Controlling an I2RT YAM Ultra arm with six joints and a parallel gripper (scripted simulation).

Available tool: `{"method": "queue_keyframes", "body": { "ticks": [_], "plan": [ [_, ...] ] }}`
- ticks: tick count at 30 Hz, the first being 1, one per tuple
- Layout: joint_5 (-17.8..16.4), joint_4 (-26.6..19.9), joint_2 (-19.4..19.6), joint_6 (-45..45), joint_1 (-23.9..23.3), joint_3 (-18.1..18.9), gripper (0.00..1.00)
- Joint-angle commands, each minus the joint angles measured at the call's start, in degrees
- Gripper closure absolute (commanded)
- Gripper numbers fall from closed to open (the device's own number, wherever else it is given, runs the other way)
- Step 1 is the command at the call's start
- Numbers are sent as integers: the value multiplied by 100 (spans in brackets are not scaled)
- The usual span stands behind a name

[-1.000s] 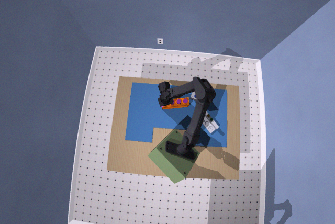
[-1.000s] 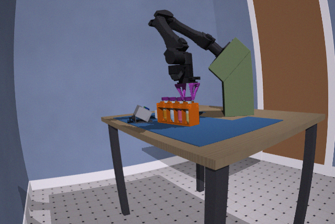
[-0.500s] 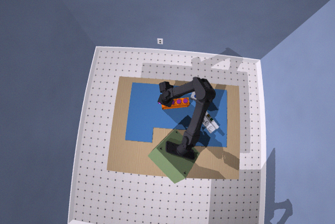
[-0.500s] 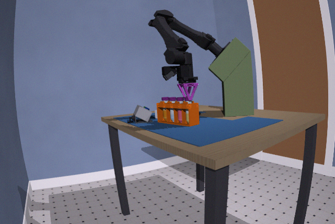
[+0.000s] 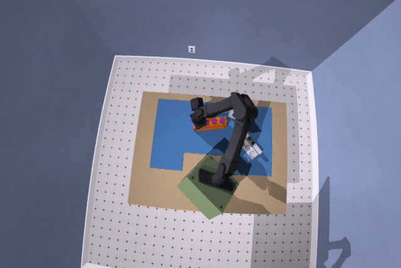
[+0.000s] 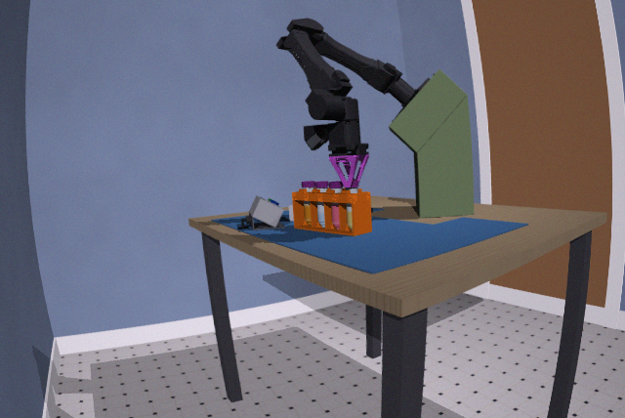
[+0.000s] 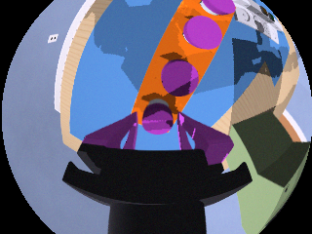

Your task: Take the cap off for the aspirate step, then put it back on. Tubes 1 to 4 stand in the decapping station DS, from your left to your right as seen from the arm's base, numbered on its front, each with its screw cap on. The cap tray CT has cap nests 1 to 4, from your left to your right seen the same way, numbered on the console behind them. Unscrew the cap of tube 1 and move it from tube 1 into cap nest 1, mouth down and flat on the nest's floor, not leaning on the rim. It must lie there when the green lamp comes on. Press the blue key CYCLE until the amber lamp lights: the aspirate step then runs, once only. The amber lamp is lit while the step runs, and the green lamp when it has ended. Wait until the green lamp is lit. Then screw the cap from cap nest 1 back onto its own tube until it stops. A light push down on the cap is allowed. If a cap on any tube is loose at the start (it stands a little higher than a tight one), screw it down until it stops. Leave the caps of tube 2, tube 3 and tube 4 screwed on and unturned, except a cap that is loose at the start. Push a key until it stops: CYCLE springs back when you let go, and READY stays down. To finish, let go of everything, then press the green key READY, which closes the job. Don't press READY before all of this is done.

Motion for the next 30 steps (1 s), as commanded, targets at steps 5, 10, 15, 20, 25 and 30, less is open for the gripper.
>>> {"method": "queue_keyframes", "body": {
  "ticks": [5, 10, 15, 20, 25, 30],
  "plan": [
    [1, 6, -33, 2173, 31, 8, 51],
    [2, 5, -36, 2176, 33, 5, 51],
    [3, 3, -36, 2177, 33, 5, 100],
    [2, 4, -36, 2176, 33, 5, 100],
    [2, 3, -36, 2176, 33, 5, 100],
    [3, 1, -37, 1606, 35, 6, 100]
  ]
}}
